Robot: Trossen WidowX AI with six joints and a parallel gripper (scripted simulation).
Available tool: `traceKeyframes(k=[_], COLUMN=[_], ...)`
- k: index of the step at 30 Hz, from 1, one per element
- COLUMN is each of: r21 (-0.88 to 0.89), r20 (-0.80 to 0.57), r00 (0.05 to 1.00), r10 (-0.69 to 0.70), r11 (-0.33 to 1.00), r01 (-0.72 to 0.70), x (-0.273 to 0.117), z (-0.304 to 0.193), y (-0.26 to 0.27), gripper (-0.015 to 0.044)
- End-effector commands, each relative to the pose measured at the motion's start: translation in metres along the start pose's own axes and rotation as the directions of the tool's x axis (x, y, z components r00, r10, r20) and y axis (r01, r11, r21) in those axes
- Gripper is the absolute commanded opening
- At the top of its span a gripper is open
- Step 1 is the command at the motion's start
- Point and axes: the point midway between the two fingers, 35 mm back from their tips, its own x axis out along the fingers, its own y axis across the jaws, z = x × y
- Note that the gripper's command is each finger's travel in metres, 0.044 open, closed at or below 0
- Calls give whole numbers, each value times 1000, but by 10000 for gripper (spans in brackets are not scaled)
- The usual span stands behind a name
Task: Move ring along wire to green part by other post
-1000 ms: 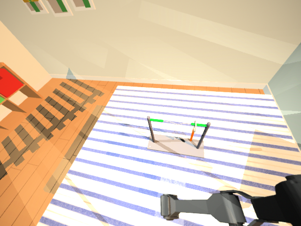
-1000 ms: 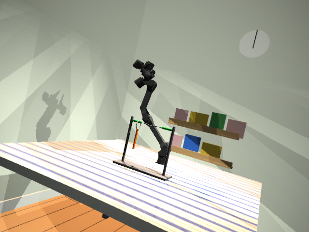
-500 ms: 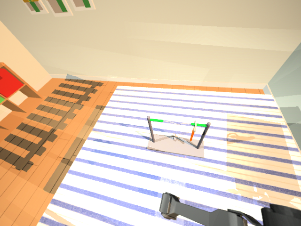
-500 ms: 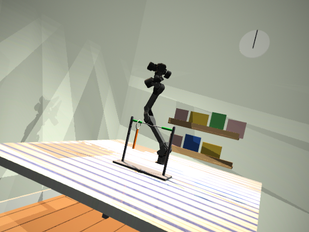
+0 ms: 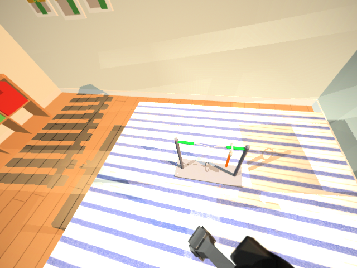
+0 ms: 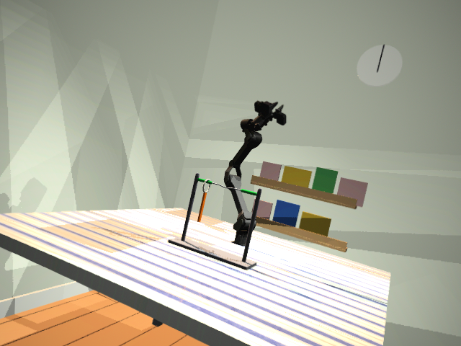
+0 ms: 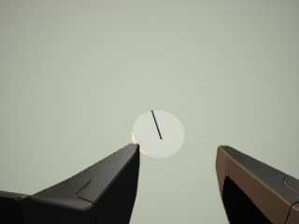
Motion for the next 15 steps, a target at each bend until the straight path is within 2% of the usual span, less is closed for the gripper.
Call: traceKeyframes(k=[1, 8, 15], r21=[-133, -309, -410], r20=[65, 211, 365], r00=[986, 896, 740], r10=[-156, -390, -565], r11=[977, 843, 617], r01=[164, 440, 672], x=[-8, -44, -104], z=[11, 41, 73], y=[-51, -128, -185], gripper=[160, 160, 160])
